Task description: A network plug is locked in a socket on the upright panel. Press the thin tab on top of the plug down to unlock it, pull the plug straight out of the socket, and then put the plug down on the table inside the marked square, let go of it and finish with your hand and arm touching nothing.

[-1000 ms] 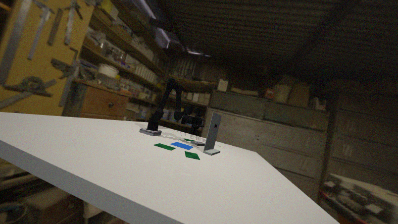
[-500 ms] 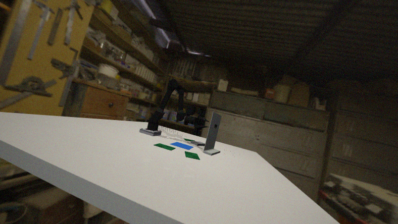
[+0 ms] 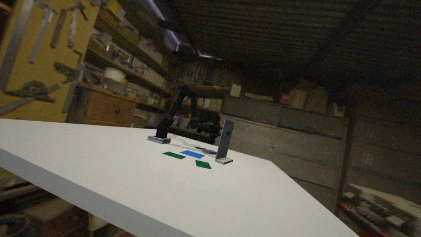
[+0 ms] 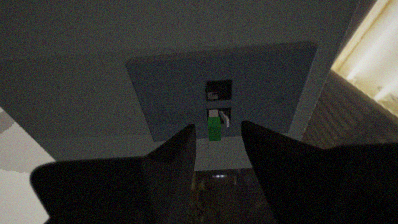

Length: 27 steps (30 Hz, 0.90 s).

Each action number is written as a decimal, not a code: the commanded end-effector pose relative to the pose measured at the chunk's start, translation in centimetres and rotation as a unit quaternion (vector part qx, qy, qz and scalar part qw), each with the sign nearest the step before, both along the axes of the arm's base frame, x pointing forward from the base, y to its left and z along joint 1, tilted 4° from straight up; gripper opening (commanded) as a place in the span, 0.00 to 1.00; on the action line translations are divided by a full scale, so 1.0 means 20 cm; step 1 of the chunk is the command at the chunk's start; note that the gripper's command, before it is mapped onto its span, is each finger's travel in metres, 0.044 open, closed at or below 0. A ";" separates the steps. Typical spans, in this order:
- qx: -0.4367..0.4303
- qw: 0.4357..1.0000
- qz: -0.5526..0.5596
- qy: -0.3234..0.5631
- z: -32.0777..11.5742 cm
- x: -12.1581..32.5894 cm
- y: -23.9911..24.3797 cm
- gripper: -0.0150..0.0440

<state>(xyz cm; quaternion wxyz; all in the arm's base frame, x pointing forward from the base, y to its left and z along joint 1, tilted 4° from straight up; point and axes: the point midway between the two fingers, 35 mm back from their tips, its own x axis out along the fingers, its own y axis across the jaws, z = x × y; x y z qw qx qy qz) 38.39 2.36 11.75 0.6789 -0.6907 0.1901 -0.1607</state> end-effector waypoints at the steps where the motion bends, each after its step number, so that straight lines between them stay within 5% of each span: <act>1: -0.002 1.000 0.002 0.002 0.00 0.03 -0.01 0.52; 20: -0.002 1.000 0.002 0.002 -0.01 0.04 -0.01 0.26; 27: -0.002 1.000 0.002 0.002 0.00 0.03 -0.01 0.25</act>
